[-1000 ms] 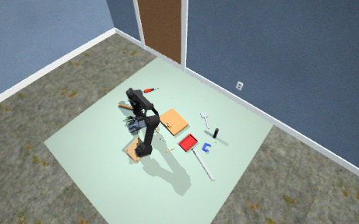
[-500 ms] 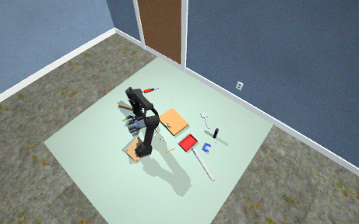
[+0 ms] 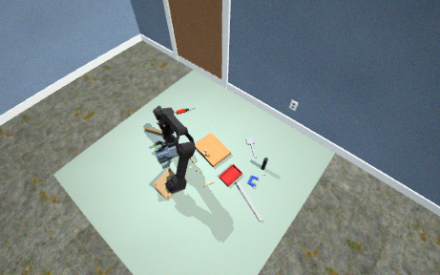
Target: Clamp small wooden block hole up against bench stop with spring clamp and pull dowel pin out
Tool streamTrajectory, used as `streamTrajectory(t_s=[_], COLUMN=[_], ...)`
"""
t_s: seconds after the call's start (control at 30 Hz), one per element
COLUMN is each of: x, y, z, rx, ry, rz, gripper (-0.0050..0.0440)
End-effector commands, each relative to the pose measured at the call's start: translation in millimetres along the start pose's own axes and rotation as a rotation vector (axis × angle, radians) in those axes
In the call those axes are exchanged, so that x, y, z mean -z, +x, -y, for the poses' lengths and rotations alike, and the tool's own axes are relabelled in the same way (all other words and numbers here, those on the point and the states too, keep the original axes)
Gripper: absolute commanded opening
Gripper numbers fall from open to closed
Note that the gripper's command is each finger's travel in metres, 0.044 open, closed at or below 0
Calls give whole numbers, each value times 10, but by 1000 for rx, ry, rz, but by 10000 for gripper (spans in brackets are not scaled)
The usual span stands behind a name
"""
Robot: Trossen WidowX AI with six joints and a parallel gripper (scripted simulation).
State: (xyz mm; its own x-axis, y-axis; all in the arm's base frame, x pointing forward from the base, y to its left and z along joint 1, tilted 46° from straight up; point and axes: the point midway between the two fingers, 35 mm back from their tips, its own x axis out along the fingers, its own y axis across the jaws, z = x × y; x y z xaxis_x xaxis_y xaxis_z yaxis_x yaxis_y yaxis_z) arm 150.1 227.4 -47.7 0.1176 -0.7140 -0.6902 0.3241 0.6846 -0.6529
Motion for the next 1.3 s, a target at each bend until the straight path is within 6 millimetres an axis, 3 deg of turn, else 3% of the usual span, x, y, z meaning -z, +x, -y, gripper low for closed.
streamTrajectory(t_s=[0.0,1.27], x=[-3,-113], y=[-65,-147], z=[-12,-32], rx=[-9,-11], ry=[6,-160], rz=[-3,-3], gripper=[0,0])
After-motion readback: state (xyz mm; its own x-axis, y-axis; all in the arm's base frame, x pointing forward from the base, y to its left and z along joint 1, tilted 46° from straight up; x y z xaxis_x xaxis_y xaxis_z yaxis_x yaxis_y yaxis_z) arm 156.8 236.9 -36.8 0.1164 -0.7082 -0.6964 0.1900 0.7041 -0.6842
